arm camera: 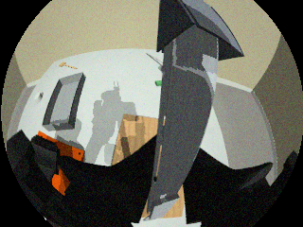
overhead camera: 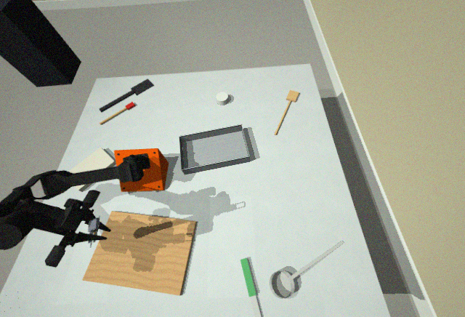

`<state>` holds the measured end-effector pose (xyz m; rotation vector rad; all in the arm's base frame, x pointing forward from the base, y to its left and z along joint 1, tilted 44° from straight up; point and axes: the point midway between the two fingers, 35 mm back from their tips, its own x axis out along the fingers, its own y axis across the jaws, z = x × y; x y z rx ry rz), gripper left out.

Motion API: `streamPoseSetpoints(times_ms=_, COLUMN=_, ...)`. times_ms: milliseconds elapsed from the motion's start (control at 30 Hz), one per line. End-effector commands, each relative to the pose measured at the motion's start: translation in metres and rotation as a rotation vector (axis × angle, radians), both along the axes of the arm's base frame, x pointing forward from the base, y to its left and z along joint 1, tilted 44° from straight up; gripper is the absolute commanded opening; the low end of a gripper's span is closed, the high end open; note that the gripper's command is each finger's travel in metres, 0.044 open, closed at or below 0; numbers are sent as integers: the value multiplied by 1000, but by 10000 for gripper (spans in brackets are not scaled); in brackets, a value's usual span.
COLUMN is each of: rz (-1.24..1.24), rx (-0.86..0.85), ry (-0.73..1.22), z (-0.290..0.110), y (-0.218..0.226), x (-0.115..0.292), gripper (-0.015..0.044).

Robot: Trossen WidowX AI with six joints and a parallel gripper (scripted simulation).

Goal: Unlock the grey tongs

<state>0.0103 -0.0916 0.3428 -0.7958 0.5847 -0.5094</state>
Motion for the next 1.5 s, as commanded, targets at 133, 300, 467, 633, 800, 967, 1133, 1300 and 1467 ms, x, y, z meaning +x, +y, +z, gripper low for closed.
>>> streamPoseSetpoints(times_ms=133, rz=-76, rx=-9, ry=79, z=-1, y=1, x=10, gripper=-150)
streamPoseSetpoints(times_ms=300, rz=-123, rx=-8, ry=123, z=-2, y=0, x=14, gripper=-150)
streamPoseSetpoints(times_ms=467, rz=-171, rx=-4, ry=167, z=-4, y=-2, x=18, gripper=-150)
streamPoseSetpoints(times_ms=633, rz=-217, rx=4, ry=210, z=-6, y=-5, x=22, gripper=-150)
streamPoseSetpoints(times_ms=800, rz=-264, rx=17, ry=250, z=-9, y=-9, x=25, gripper=-150)
streamPoseSetpoints(times_ms=967, rz=-310, rx=32, ry=291, z=-12, y=-14, x=27, gripper=-150)
streamPoseSetpoints(times_ms=1133, rz=-357, rx=50, ry=329, z=-15, y=-20, x=29, gripper=-150)
streamPoseSetpoints(times_ms=1300, rz=-402, rx=73, ry=364, z=-19, y=-27, x=30, gripper=-150)
streamPoseSetpoints(times_ms=1467, rz=-445, rx=98, ry=402, z=-23, y=-34, x=30, gripper=-150)
